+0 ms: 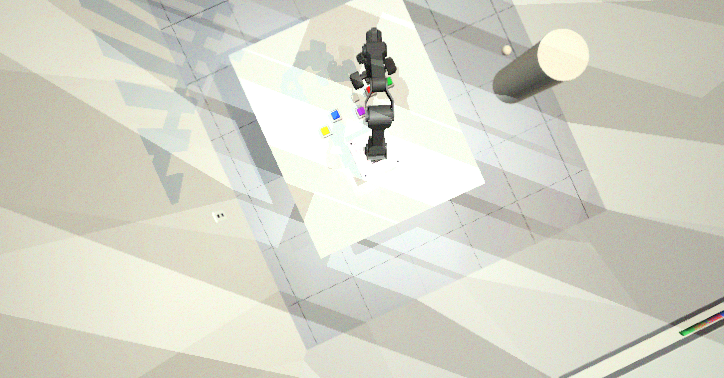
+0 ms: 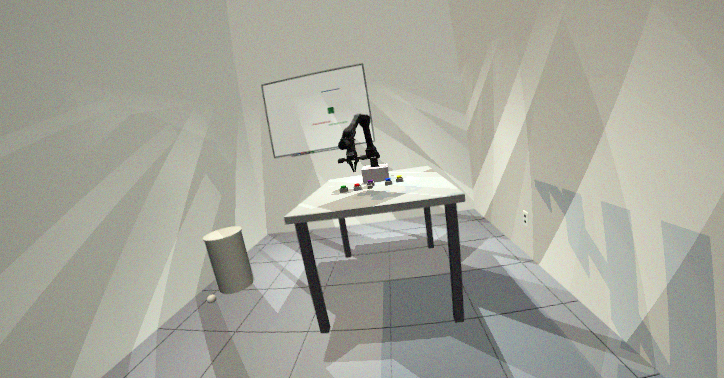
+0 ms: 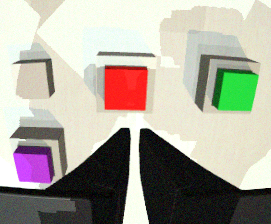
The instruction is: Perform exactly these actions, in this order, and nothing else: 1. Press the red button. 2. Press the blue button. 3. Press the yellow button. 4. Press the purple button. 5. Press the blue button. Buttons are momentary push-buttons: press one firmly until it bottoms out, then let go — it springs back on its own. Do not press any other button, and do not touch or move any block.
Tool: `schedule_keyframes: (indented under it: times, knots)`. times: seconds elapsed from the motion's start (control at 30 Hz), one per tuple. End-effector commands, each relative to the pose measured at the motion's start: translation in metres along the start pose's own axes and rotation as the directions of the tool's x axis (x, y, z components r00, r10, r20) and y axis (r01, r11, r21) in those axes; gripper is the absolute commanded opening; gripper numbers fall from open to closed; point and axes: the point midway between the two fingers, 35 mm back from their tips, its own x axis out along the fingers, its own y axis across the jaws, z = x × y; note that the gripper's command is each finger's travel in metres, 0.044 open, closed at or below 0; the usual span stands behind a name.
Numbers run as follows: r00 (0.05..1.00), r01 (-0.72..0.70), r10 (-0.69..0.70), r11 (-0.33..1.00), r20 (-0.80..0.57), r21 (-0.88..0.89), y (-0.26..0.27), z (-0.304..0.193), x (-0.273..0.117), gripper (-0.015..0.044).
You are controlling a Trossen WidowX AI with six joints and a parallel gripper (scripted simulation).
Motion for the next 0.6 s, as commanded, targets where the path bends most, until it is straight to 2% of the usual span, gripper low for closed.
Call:
schedule_keyframes:
  times: [0.0,0.07,0.27,0.57]
  knots:
    - [1.0,-0.007,0.007,1.0,-0.007,-0.003,0.002,-0.002,-0.008,0.002]
    - [1.0,-0.008,0.008,1.0,-0.007,-0.003,0.011,-0.001,-0.008,0.002]
    - [1.0,-0.014,0.014,1.0,-0.007,-0.003,0.099,-0.002,-0.01,0.002]
    - [1.0,-0.027,0.027,1.0,-0.01,-0.002,0.207,-0.044,-0.011,0.002]
